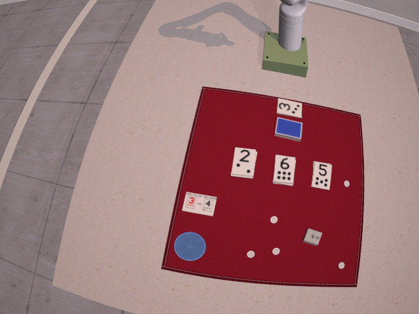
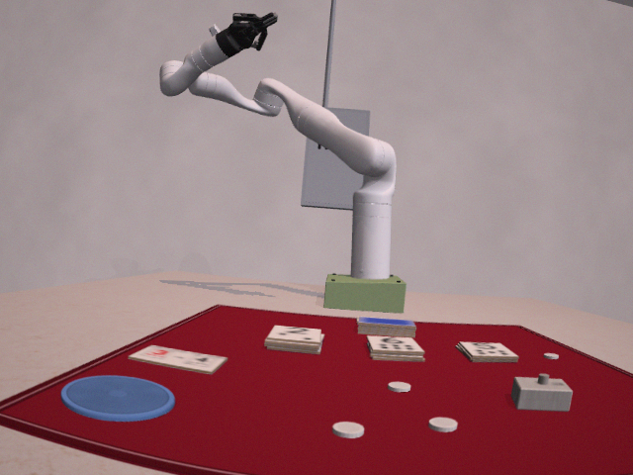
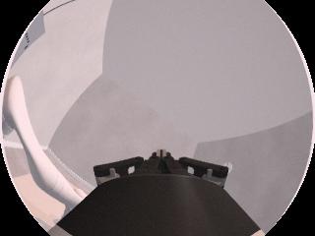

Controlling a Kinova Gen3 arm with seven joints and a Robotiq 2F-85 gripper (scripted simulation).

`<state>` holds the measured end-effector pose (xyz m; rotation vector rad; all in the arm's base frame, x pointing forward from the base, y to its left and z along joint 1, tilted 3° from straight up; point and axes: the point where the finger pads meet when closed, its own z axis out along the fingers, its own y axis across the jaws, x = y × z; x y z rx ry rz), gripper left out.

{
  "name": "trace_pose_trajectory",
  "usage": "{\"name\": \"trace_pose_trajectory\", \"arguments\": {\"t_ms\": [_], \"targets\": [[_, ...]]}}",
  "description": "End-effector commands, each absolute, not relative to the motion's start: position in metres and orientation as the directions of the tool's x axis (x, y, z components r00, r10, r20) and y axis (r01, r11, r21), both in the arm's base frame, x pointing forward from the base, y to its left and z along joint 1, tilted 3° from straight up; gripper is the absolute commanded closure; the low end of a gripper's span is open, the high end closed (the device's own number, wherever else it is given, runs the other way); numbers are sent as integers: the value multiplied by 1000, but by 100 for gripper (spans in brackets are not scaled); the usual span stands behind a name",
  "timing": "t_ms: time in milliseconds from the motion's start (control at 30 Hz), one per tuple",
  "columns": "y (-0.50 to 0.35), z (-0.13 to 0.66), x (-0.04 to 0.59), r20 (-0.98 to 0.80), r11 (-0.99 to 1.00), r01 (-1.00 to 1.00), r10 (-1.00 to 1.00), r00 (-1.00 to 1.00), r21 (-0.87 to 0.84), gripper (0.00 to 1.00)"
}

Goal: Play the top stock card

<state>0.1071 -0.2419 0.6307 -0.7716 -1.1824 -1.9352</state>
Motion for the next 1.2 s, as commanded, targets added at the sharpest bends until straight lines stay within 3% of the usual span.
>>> {"name": "trace_pose_trajectory", "arguments": {"t_ms": [0,533,567,1167], "targets": [[-241,631,107,787,-311,824,-272,-555,473,100],[-241,631,107,787,-311,824,-272,-555,473,100],[-241,631,107,787,-311,824,-272,-554,473,0],[-219,602,171,889,-251,919,-272,-367,303,0]]}}
